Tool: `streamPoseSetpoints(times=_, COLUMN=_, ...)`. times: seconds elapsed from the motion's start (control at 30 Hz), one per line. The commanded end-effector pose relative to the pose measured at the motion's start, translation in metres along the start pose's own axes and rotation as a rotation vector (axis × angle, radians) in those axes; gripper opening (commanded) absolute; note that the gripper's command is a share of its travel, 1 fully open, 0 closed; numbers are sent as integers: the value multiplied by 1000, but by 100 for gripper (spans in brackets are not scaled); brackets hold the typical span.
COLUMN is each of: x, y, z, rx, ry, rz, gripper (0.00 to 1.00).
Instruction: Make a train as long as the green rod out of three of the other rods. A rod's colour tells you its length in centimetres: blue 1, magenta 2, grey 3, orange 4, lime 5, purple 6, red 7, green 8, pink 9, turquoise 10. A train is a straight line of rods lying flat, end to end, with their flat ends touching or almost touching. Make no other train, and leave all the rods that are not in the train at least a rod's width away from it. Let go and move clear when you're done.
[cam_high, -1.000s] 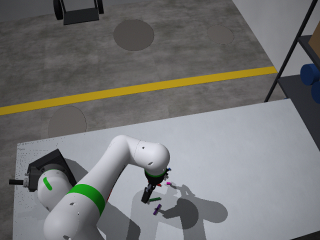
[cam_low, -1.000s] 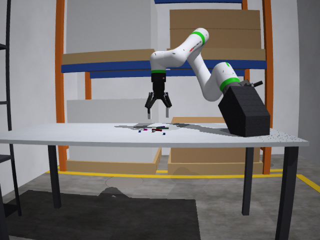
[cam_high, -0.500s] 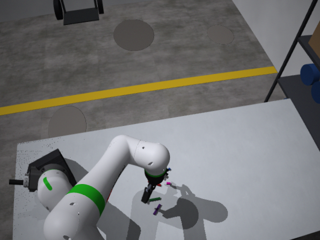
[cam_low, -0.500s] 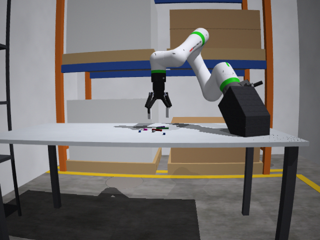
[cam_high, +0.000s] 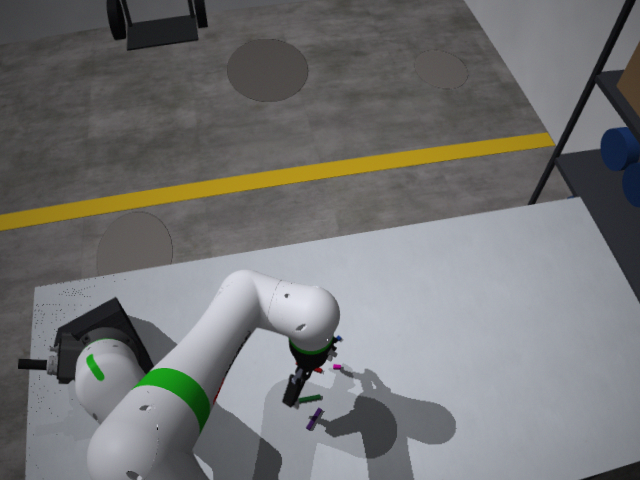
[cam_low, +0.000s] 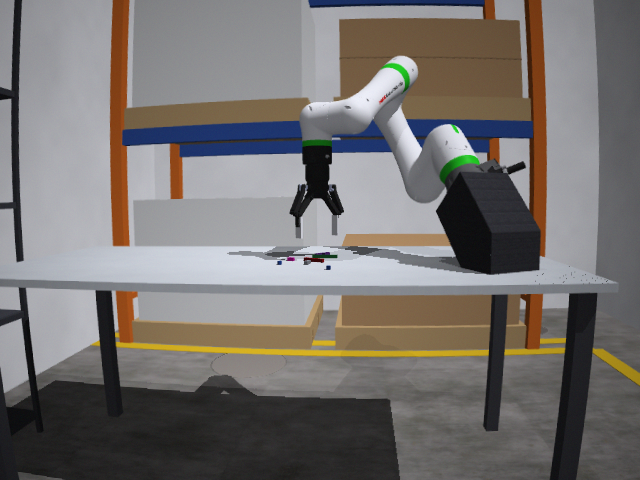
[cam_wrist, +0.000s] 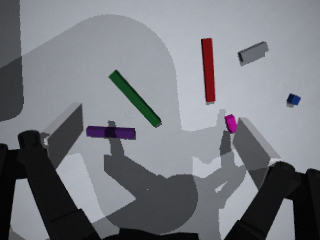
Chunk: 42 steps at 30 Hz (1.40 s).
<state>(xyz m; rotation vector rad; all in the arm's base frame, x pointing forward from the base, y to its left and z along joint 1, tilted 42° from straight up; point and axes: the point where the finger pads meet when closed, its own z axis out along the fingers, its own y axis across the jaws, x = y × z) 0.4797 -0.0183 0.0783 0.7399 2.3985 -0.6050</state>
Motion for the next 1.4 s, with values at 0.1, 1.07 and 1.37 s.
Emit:
streamPoseSetpoints(times=0.1, x=0, y=0, z=0, rx=0, ry=0, rz=0, gripper=100)
streamPoseSetpoints(times=1.07, x=-27, y=-26, z=-1, rx=0, ry=0, rz=-718, gripper=100)
streamPoseSetpoints(times=1.37, x=-29, y=-28, z=-1, rx=0, ry=0, rz=-786, gripper=100)
